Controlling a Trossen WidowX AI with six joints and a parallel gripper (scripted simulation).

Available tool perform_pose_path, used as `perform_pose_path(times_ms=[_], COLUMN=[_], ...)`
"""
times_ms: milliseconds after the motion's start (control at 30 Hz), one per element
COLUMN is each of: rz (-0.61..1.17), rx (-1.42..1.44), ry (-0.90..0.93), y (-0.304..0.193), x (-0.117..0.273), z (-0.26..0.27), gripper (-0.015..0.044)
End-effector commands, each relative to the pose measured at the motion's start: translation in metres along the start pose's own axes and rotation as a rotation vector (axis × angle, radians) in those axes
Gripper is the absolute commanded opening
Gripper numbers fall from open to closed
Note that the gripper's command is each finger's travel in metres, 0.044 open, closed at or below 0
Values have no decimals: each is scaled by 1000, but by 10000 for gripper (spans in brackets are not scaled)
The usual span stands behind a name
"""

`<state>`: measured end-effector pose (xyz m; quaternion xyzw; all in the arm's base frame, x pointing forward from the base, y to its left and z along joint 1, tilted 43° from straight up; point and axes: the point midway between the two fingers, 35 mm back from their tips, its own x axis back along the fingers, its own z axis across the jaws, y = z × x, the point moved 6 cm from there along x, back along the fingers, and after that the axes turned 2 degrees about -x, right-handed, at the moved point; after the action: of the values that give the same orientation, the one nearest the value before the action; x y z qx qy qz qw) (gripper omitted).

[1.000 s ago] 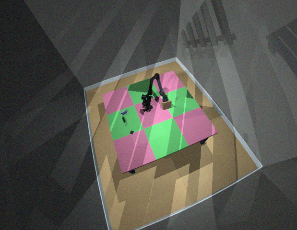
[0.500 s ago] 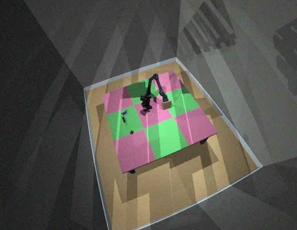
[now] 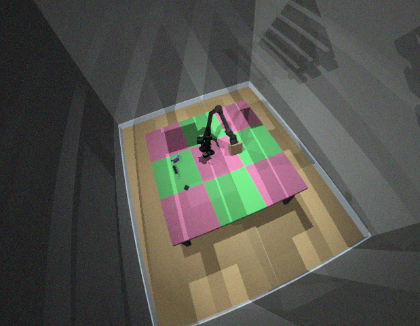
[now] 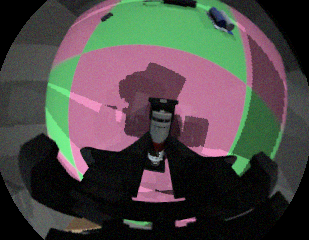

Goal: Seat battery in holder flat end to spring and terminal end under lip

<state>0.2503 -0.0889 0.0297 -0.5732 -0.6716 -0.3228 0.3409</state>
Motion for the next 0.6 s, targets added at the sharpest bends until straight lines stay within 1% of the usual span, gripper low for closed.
perform_pose_path(times_ms=[0, 567], rz=[47, 139], rx=[6, -1], ry=[1, 2], y=[-4, 4], x=[-3, -4], z=[2, -1], gripper=[76, 76])
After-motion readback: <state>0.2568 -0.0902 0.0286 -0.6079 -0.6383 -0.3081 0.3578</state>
